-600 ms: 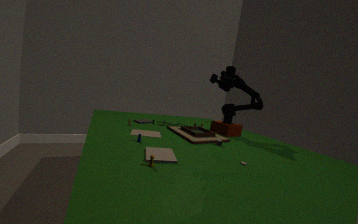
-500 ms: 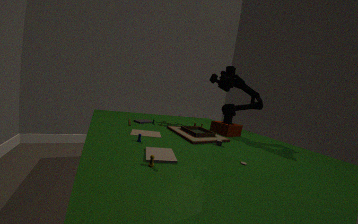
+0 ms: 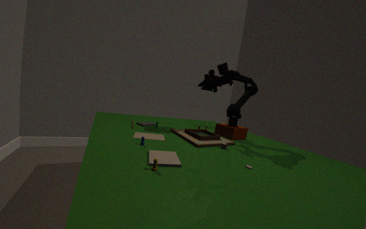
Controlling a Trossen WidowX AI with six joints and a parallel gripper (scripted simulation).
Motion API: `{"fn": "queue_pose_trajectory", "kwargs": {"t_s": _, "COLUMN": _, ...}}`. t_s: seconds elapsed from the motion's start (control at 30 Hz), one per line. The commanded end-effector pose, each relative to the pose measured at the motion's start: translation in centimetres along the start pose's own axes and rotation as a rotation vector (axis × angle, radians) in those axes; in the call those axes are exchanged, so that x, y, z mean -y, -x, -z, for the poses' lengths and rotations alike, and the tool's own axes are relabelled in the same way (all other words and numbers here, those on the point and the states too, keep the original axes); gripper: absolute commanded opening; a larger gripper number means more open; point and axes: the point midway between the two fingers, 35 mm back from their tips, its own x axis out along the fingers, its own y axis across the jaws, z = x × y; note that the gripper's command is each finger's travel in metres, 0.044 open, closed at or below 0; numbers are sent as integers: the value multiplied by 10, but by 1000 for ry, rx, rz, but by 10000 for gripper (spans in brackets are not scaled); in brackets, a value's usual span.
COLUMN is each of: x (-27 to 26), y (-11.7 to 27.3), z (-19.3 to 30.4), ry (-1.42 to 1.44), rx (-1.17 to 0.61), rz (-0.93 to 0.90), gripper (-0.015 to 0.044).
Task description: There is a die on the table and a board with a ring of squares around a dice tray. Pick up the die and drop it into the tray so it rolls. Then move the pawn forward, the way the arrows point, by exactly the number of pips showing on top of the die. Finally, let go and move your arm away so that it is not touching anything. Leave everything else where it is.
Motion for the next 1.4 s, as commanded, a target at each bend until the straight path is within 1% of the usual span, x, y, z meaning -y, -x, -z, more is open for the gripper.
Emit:
{"fn": "queue_pose_trajectory", "kwargs": {"t_s": 0.0, "x": -53, "y": 0, "z": 48, "ry": 90, "rx": -202, "rz": -140, "gripper": 275}}
{"fn": "queue_pose_trajectory", "kwargs": {"t_s": 0.17, "x": -106, "y": 18, "z": 118, "ry": 181, "rx": -469, "rz": -253, "gripper": 275}}
{"fn": "queue_pose_trajectory", "kwargs": {"t_s": 0.33, "x": -138, "y": 52, "z": 196, "ry": 281, "rx": -746, "rz": -288, "gripper": 275}}
{"fn": "queue_pose_trajectory", "kwargs": {"t_s": 0.47, "x": -144, "y": 82, "z": 253, "ry": 409, "rx": -935, "rz": -273, "gripper": 275}}
{"fn": "queue_pose_trajectory", "kwargs": {"t_s": 0.57, "x": -143, "y": 98, "z": 279, "ry": 453, "rx": -1023, "rz": -245, "gripper": 275}}
{"fn": "queue_pose_trajectory", "kwargs": {"t_s": 0.7, "x": -138, "y": 124, "z": 321, "ry": 488, "rx": -1165, "rz": -159, "gripper": 275}}
{"fn": "queue_pose_trajectory", "kwargs": {"t_s": 0.8, "x": -137, "y": 137, "z": 338, "ry": 499, "rx": -1212, "rz": -119, "gripper": 275}}
{"fn": "queue_pose_trajectory", "kwargs": {"t_s": 1.03, "x": -138, "y": 136, "z": 342, "ry": 499, "rx": -1213, "rz": -119, "gripper": 275}}
{"fn": "queue_pose_trajectory", "kwargs": {"t_s": 1.17, "x": -135, "y": 131, "z": 356, "ry": 499, "rx": -1212, "rz": -119, "gripper": 275}}
{"fn": "queue_pose_trajectory", "kwargs": {"t_s": 1.37, "x": -135, "y": 130, "z": 357, "ry": 499, "rx": -1212, "rz": -119, "gripper": 275}}
